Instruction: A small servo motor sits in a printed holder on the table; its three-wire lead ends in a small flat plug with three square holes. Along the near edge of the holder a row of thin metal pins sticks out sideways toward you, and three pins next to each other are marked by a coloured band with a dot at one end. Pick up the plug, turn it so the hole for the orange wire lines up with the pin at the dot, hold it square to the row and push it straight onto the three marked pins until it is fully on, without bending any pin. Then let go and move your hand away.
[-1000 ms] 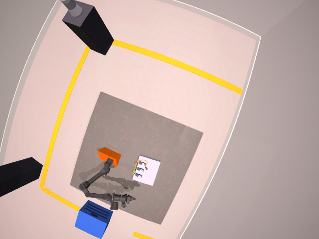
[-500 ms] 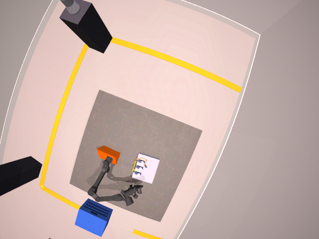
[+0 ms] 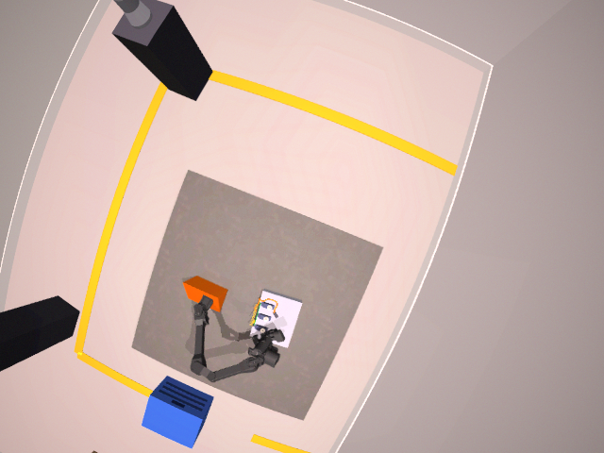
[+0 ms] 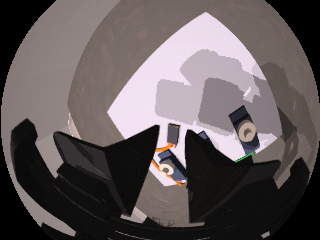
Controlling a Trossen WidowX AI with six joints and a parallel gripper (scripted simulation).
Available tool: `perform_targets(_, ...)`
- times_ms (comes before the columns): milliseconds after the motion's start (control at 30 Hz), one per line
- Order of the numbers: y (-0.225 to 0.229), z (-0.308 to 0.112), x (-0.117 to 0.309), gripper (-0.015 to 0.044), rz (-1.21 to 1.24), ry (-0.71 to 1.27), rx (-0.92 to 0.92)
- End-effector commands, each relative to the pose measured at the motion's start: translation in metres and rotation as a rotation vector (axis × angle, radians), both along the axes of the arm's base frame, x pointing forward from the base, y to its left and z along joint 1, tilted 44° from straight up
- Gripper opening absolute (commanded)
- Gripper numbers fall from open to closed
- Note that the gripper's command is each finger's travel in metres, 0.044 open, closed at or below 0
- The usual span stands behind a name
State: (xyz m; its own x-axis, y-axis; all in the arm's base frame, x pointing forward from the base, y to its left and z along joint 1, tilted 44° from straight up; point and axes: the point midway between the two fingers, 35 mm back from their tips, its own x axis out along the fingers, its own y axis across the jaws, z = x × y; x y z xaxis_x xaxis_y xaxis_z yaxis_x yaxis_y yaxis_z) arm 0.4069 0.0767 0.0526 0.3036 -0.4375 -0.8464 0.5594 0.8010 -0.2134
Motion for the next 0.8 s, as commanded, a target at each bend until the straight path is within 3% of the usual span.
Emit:
perform_targets(0,0.009,-0.028,-0.007,0.0115,-0.048,0.084,-0.103)
perform_targets(233,0.018,-0.065,-0.020,0.0115,-0.091,0.179,-0.272)
perform_targets(767,0.000,-0.084,-0.017,0.0115,-0.092,0.180,-0.278)
